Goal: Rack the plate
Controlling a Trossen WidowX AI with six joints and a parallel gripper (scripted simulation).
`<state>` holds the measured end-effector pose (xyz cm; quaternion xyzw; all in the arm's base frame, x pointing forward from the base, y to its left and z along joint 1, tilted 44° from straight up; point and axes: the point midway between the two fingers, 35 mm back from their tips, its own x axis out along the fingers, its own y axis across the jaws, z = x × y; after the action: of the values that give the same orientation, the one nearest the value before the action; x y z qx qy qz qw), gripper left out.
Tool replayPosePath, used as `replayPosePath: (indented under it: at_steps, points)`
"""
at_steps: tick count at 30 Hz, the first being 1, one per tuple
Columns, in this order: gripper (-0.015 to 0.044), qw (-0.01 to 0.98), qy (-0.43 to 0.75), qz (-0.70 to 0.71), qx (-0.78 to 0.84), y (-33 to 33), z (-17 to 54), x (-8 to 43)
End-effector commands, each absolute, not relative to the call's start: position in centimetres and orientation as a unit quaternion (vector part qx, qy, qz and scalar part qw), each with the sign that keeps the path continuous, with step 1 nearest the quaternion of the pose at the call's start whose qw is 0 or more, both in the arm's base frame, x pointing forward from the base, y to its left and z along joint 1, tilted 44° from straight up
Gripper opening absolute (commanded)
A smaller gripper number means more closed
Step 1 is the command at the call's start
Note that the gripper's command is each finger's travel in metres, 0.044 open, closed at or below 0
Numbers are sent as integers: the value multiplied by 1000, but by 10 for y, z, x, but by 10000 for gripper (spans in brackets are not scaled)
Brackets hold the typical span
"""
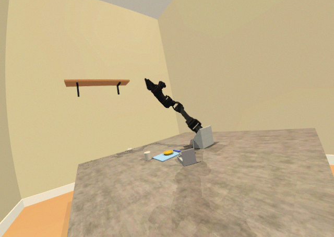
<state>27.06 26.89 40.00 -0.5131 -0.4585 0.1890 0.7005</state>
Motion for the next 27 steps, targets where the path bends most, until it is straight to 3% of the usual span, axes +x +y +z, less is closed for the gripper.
replayPosePath:
  at_steps: [1, 27]
  points:
    - [400, 702, -456, 190, -513, 269, 399, 271]
    - [400, 849, -66, 264, -453, 231, 267, 366]
